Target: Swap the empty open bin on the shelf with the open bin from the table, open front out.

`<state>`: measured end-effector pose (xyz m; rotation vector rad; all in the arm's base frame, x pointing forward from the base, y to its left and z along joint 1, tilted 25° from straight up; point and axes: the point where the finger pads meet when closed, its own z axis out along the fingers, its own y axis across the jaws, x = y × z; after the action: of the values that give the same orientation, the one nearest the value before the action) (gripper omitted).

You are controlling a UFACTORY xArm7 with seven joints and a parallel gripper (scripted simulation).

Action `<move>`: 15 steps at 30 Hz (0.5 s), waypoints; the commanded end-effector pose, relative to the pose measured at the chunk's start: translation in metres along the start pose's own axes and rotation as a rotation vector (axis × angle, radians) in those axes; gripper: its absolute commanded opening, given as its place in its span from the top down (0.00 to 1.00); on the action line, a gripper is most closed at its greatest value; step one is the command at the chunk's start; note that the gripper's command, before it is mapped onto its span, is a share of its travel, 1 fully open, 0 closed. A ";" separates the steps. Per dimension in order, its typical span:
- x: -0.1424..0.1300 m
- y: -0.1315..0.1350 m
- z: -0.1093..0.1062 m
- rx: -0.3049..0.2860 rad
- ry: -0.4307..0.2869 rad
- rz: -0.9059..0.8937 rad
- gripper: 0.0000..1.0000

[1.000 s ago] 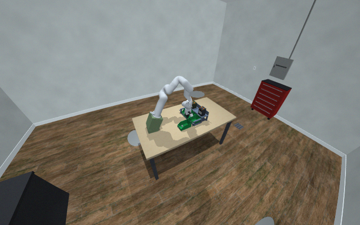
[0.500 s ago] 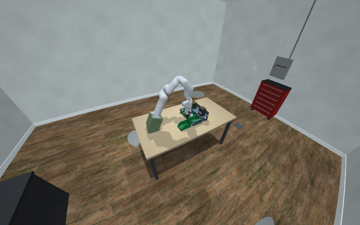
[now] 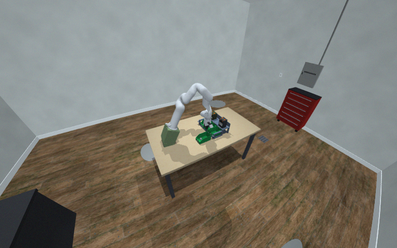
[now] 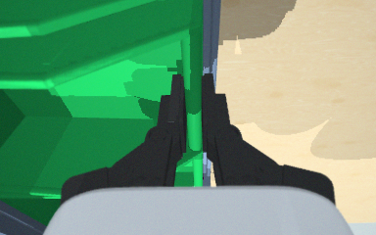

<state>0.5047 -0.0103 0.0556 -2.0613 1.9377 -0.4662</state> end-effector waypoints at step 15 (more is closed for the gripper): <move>0.000 -0.001 -0.004 0.003 0.000 0.000 1.00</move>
<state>0.5033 -0.0103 0.0588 -2.0614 1.9376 -0.4654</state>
